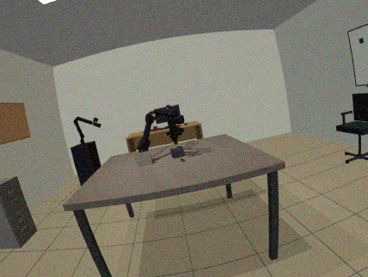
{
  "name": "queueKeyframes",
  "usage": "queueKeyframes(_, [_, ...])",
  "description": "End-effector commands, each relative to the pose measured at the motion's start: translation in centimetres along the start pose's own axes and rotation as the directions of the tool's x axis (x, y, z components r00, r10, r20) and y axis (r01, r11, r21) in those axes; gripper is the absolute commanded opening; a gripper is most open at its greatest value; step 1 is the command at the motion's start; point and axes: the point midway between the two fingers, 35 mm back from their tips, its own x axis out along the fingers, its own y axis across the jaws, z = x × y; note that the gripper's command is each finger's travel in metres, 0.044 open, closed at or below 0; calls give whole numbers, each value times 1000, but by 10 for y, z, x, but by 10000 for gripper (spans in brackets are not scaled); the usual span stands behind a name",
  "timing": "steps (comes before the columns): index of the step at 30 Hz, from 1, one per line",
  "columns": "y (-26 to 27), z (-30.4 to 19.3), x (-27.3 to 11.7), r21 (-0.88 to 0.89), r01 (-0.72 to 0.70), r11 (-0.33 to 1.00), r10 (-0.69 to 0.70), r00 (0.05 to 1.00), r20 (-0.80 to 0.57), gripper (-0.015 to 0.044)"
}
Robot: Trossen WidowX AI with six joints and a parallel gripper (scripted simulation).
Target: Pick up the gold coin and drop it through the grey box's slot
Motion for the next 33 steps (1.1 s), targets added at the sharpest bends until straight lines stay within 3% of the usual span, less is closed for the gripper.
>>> queueKeyframes(1, [-1, 0, 0, -2, 2, 1000, -2, 1000, 0, 0])
queueKeyframes(33, [5, 1, 6, 5, 1, 1000, -1, 1000, -2, 0])
